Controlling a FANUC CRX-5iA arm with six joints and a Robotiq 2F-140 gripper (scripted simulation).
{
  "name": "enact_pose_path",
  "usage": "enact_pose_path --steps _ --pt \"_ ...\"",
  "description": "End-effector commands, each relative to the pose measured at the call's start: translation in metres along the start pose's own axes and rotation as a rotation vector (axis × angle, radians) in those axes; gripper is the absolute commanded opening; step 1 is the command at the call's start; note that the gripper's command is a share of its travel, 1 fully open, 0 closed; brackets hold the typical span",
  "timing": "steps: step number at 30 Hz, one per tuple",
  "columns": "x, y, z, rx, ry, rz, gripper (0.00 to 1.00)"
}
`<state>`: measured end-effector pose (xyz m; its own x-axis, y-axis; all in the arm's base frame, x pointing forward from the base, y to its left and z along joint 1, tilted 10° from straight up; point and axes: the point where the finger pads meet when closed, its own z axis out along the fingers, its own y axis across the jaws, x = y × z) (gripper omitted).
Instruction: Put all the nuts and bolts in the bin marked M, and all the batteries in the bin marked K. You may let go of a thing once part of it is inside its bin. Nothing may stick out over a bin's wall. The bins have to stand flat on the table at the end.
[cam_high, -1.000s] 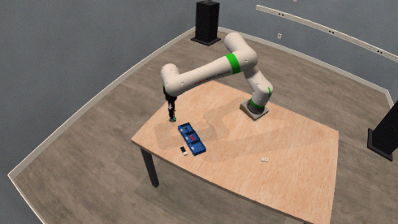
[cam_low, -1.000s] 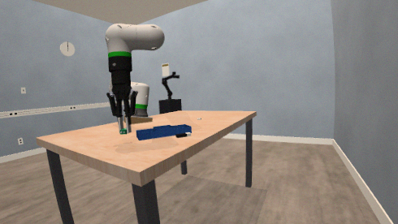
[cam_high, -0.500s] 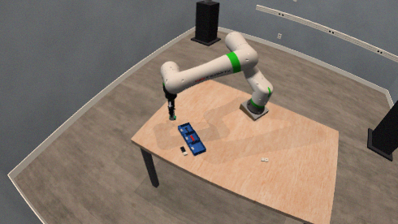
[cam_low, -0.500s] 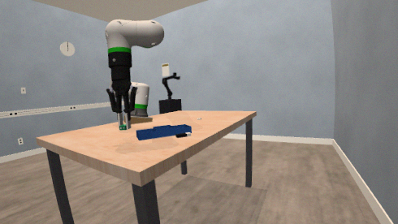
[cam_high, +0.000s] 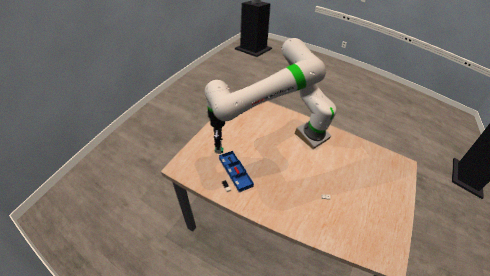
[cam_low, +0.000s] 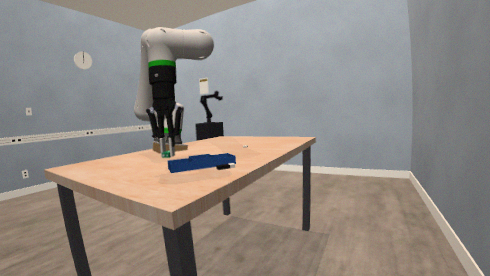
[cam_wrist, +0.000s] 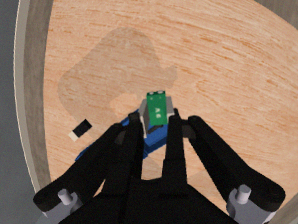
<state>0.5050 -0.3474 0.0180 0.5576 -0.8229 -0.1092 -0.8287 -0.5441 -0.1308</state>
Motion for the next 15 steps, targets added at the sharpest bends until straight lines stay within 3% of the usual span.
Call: enact_pose_path --steps 1,8,15 --pt "-0.014 -0.012 0.000 0.000 0.001 0.001 0.22" --pt "-0.045 -0.037 0.000 0.000 0.001 0.001 0.22" --pt "-0.068 -0.056 0.000 0.000 0.001 0.251 0.22"
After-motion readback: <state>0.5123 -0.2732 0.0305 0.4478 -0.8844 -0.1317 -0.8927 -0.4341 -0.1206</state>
